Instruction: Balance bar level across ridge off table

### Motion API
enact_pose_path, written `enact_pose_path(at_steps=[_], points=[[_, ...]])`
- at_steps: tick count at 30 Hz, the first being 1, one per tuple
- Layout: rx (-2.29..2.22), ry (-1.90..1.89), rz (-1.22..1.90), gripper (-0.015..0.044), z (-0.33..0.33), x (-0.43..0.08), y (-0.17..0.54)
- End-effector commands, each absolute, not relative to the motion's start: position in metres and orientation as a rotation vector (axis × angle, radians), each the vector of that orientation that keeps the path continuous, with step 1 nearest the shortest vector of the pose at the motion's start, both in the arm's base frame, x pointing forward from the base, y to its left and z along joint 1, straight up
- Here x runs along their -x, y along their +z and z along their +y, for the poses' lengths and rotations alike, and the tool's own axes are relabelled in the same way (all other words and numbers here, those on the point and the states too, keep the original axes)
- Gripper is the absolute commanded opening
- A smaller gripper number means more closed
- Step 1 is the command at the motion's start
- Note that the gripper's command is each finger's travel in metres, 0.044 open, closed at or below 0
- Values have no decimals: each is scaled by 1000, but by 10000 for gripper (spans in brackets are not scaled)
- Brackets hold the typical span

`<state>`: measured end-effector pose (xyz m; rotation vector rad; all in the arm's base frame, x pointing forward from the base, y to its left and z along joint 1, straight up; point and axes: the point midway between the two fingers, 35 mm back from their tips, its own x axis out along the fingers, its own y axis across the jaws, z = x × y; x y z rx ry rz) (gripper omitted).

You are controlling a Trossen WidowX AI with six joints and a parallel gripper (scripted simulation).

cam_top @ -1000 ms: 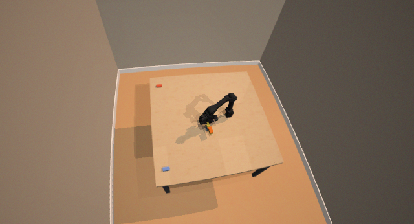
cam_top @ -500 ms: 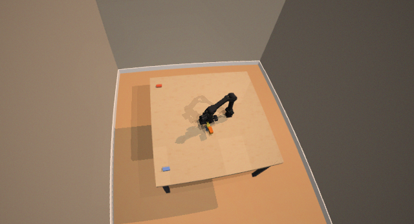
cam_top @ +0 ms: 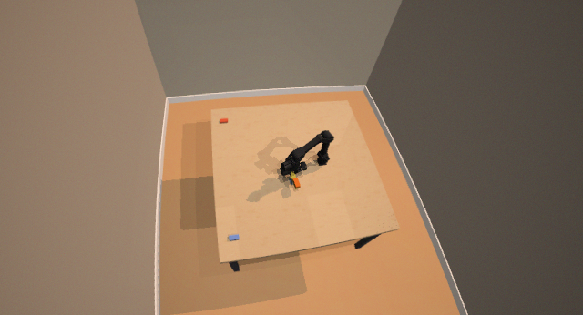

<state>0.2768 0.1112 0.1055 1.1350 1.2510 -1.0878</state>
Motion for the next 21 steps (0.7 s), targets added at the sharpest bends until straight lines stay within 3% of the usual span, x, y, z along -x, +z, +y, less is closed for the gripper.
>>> enact_pose_path(at_steps=[1,21], points=[[-1134,-1088,1251,168,111,-277,105],[-1134,-1088,1251,172,111,-277,105]])
